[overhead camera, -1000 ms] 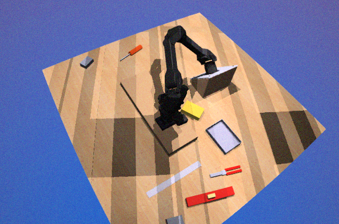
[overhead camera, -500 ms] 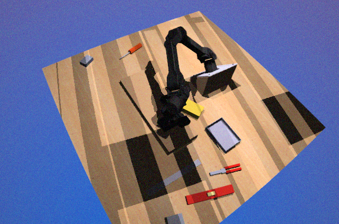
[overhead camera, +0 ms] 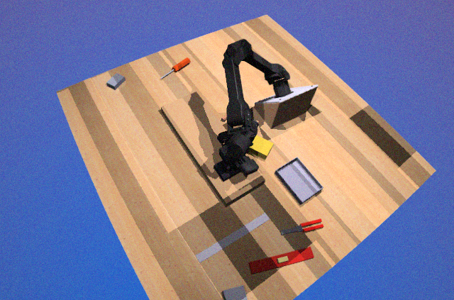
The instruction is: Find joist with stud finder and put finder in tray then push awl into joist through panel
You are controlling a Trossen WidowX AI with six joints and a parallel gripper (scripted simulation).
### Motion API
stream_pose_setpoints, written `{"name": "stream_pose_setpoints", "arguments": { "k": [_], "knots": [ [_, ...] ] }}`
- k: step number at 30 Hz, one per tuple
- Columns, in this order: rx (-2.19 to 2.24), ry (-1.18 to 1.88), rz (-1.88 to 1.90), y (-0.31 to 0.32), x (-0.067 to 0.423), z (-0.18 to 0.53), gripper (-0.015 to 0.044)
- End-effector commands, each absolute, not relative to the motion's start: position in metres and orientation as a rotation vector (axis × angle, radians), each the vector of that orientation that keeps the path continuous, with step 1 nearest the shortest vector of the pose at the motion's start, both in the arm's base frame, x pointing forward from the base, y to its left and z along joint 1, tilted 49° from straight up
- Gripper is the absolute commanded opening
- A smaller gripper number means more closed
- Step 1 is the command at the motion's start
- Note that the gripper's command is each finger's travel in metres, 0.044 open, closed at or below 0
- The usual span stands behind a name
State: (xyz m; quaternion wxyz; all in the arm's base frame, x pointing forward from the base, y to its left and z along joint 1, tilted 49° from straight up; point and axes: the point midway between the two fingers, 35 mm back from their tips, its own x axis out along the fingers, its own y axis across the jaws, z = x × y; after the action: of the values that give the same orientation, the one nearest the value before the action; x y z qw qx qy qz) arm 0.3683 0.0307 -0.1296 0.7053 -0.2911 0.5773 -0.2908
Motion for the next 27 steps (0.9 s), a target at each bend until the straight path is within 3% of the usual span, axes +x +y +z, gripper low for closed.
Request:
{"name": "stream_pose_setpoints", "arguments": {
  "k": [1,27],
  "knots": [
    [-0.641,1.286,-0.644,0.036,0.368,-0.135,0.0],
    [-0.639,1.285,-0.643,0.061,0.371,-0.162,0.0]
  ]
}}
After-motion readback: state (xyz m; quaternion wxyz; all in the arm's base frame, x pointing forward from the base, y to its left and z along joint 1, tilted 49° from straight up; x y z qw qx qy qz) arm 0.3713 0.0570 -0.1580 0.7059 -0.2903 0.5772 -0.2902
